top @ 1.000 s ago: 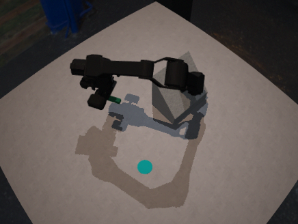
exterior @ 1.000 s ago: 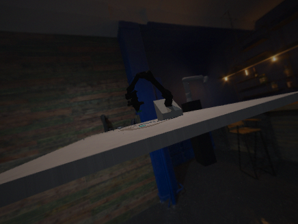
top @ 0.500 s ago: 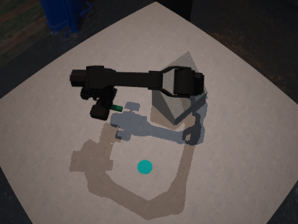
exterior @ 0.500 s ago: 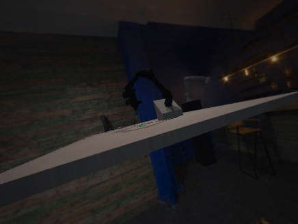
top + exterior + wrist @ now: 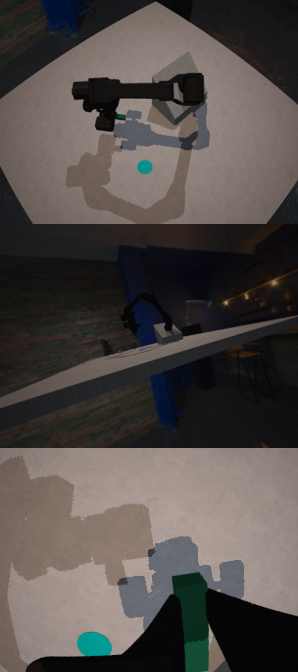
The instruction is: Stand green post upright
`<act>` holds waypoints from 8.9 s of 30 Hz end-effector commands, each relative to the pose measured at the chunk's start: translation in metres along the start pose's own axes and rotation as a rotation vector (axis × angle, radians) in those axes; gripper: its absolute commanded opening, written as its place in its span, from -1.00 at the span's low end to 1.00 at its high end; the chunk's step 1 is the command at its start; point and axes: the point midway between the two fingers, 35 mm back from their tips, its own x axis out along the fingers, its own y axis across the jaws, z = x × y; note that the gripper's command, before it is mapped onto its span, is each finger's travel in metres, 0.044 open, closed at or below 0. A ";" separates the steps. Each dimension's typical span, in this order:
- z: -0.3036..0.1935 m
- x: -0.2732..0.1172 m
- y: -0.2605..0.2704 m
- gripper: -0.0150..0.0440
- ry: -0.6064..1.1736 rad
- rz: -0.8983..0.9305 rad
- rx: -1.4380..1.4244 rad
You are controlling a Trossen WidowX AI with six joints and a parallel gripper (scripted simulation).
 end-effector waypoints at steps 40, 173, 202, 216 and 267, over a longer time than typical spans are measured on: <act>-0.089 -0.007 0.104 -0.42 0.018 0.028 -0.322; -0.118 0.038 0.123 -0.42 -0.527 -0.236 -0.621; -0.119 0.041 0.126 -0.42 -0.706 -0.225 -0.612; -0.121 0.040 0.128 -0.42 -0.793 -0.203 -0.602; -0.135 0.032 0.134 -0.42 -1.091 -0.041 -0.532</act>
